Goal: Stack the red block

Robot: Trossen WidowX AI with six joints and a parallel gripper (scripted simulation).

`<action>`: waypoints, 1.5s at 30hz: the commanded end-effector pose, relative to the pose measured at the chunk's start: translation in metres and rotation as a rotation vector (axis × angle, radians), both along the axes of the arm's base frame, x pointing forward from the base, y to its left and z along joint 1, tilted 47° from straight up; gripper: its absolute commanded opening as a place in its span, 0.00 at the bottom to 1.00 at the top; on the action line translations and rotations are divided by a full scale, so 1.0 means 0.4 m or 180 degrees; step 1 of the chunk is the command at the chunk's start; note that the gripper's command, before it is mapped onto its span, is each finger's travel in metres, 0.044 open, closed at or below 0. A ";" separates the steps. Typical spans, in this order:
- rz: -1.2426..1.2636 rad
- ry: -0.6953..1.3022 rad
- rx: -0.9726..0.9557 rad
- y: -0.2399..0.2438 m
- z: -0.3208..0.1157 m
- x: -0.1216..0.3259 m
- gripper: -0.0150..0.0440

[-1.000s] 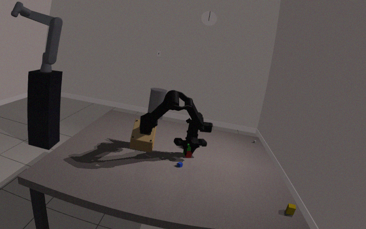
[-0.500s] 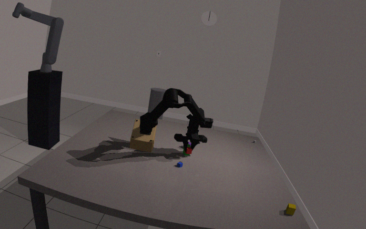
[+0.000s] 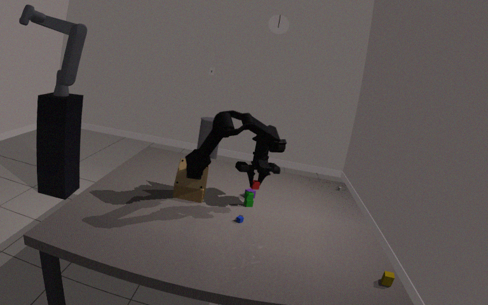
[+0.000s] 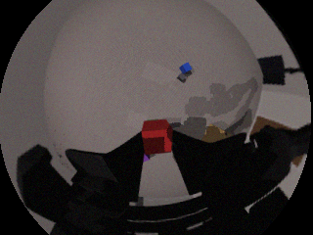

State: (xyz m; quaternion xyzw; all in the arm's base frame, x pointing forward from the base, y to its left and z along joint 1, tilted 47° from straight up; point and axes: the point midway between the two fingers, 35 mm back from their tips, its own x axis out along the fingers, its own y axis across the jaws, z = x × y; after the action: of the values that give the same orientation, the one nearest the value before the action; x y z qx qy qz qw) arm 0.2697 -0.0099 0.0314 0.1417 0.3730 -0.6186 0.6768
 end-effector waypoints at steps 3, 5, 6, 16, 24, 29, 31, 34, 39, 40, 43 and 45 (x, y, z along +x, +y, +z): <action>0.0001 -0.0037 0.0021 0.035 0.035 0.003 0.25; 0.0001 -0.0037 0.0021 0.035 0.035 0.003 0.25; 0.0011 -0.0025 0.0010 0.029 0.027 0.004 0.25; 0.0001 -0.0037 0.0027 0.093 -0.025 -0.027 0.25; 0.0001 -0.0038 0.0026 0.059 -0.059 -0.029 0.25; 0.0001 -0.0038 0.0023 0.043 -0.073 -0.030 0.25; 0.0001 -0.0038 0.0024 0.035 -0.080 -0.030 0.25; 0.0001 -0.0039 0.0023 0.015 -0.100 -0.031 0.25; 0.0001 -0.0039 0.0019 -0.011 -0.123 -0.033 0.25; 0.0001 -0.0039 0.0019 -0.011 -0.122 -0.033 0.25; 0.0001 -0.0039 0.0019 -0.011 -0.122 -0.033 0.25; 0.0001 -0.0039 0.0019 -0.011 -0.123 -0.033 0.25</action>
State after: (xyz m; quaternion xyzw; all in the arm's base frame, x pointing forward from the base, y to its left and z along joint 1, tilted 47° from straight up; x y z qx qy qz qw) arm 0.2566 -0.0129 -0.0165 0.1502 0.3707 -0.6166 0.6781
